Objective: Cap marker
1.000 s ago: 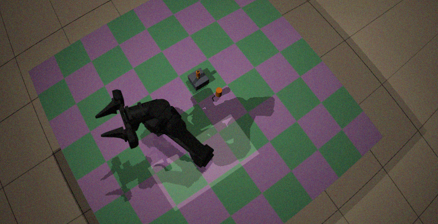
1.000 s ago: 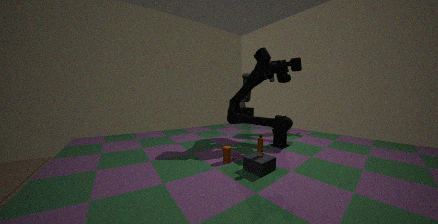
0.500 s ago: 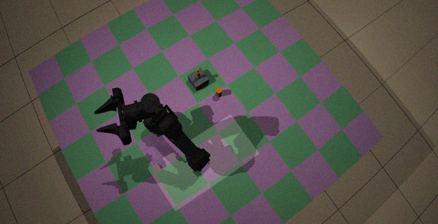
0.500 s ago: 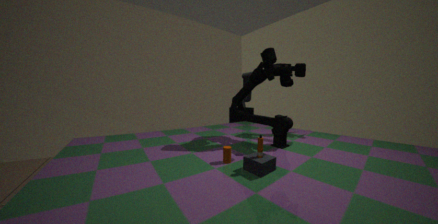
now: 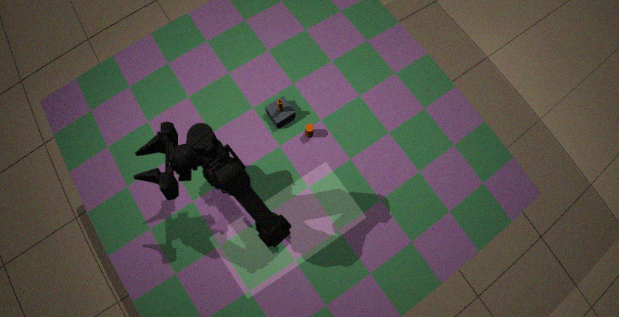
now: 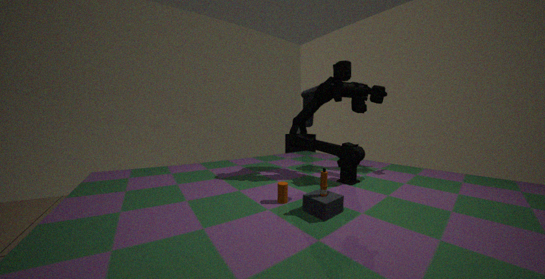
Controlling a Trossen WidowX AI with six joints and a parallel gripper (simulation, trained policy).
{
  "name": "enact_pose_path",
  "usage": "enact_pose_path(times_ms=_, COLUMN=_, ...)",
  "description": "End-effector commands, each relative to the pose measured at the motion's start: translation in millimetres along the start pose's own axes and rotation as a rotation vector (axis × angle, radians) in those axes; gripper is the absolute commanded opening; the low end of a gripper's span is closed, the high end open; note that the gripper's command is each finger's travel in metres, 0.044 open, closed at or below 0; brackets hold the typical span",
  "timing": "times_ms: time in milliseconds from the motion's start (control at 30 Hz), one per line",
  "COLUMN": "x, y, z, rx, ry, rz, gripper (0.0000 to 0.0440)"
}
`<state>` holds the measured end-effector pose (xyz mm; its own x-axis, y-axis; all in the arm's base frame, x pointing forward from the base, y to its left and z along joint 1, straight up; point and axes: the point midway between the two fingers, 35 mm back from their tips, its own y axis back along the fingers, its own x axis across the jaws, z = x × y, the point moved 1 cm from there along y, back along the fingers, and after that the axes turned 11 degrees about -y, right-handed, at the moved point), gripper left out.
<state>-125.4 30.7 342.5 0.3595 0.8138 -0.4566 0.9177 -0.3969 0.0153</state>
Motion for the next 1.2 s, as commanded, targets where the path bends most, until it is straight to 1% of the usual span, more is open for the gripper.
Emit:
enact_pose_path(times_ms=0, x=6, y=-1, z=1, rx=-0.013, ry=-0.015, rz=0.036, gripper=0.0312)
enact_pose_path(times_ms=933, x=62, y=-5, z=19, rx=-0.114, ry=-0.181, rz=0.309, gripper=0.0312)
enact_pose_path(times_ms=1167, x=73, y=-3, z=24, rx=-0.131, ry=-0.262, rz=0.364, gripper=0.0309)
